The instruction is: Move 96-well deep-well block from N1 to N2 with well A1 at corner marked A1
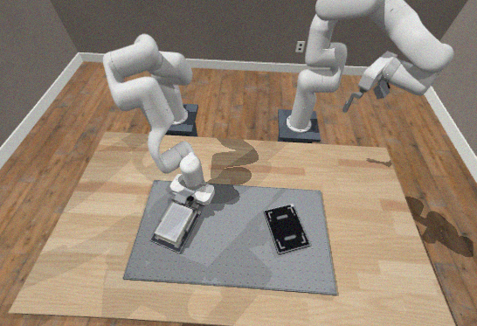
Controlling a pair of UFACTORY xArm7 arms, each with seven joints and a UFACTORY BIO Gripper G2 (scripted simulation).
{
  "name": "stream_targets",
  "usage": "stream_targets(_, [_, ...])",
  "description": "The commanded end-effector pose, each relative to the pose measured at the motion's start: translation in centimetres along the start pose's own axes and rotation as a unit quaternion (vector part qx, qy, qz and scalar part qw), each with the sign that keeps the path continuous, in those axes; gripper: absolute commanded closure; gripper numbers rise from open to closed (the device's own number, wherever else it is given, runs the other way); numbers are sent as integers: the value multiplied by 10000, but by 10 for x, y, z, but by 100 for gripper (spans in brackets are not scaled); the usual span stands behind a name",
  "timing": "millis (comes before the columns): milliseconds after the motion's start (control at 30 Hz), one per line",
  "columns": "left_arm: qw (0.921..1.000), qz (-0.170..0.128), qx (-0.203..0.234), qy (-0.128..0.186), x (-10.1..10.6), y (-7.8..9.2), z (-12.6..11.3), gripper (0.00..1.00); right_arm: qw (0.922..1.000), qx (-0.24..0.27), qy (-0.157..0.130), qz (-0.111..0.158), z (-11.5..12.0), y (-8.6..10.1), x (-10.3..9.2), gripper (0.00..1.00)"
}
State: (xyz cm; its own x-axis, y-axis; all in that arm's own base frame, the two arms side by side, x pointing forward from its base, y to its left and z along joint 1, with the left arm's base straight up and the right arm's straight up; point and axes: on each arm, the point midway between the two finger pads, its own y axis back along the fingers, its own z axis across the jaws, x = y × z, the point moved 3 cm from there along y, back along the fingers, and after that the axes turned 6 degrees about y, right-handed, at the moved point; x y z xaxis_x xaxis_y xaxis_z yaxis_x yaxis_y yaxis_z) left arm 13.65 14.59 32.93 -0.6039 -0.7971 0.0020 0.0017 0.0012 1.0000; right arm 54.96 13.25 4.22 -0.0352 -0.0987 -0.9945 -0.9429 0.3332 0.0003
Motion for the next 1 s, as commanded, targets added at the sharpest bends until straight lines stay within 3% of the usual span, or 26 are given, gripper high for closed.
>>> stream_targets(0, [10000,-9,3,-2,0,1,0,0,10000,1,-15,-19,1,-1,-4,100])
stream_targets(967, [10000,-9,3,-2,0,1,0,0,10000,1,-15,-19,-1,-1,-20,100])
